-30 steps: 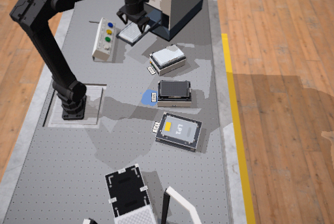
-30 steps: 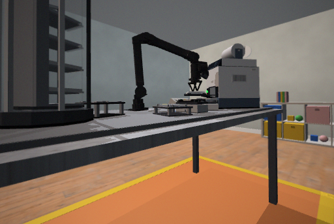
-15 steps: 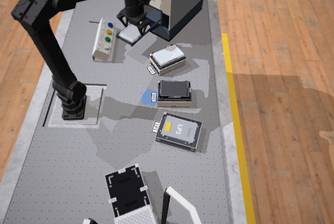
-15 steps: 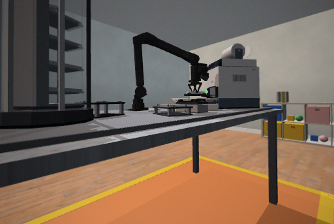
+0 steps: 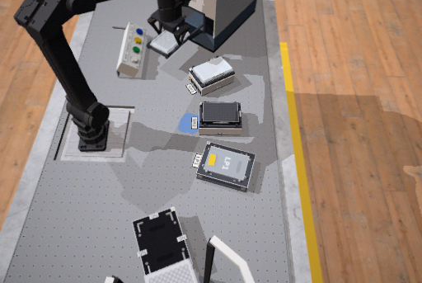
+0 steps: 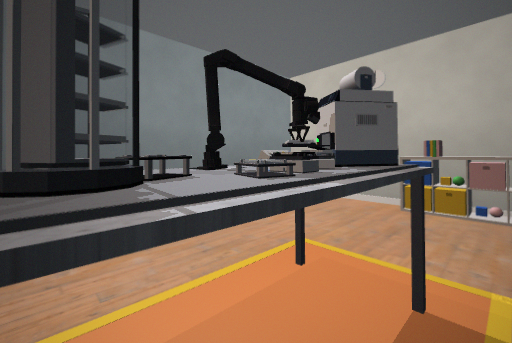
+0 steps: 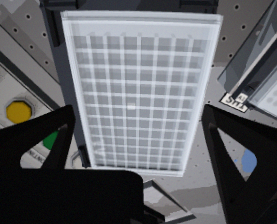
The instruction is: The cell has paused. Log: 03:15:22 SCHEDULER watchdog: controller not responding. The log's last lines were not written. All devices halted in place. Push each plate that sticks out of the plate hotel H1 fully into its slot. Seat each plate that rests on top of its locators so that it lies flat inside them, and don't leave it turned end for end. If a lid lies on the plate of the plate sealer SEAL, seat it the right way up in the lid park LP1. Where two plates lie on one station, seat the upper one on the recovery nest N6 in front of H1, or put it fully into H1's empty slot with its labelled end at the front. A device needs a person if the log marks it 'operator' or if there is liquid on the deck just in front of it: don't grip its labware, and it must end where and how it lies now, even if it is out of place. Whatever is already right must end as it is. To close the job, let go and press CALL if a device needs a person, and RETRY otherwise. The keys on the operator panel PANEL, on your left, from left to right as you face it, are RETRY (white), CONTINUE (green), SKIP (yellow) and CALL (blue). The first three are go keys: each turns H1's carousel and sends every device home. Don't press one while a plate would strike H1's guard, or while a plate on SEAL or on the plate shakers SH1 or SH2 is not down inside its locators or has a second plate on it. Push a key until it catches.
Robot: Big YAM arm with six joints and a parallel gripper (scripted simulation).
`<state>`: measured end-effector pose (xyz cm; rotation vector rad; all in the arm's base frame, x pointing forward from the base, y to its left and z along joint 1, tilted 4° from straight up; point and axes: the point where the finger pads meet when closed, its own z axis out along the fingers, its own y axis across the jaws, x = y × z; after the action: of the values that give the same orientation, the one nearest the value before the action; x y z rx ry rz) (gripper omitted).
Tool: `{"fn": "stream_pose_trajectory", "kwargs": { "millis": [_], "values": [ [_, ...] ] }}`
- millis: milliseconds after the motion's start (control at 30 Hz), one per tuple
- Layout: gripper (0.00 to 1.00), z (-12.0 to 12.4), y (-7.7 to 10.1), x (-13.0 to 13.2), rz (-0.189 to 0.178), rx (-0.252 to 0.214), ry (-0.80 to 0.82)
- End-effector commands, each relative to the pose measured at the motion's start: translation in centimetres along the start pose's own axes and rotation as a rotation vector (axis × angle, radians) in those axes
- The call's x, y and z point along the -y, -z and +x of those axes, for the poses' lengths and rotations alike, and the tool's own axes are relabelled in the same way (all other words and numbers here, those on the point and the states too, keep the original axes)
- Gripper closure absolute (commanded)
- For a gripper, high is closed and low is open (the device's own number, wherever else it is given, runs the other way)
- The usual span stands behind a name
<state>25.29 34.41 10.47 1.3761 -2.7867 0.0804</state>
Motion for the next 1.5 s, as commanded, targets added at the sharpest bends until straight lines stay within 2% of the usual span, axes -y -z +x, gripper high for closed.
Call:
{"fn": "stream_pose_trajectory", "kwargs": {
  "millis": [0,867,1233,1467],
  "values": [
    [0.00,0.01,-0.97,0.57,0.002,-0.020,-0.002],
    [0.00,-0.44,-0.61,0.57,0.002,-0.010,-0.002],
    [0.18,-0.44,-0.60,0.56,0.002,-0.010,-0.002],
    [0.18,-0.44,-0.60,0.56,0.002,-0.010,-0.002]
  ]
}}
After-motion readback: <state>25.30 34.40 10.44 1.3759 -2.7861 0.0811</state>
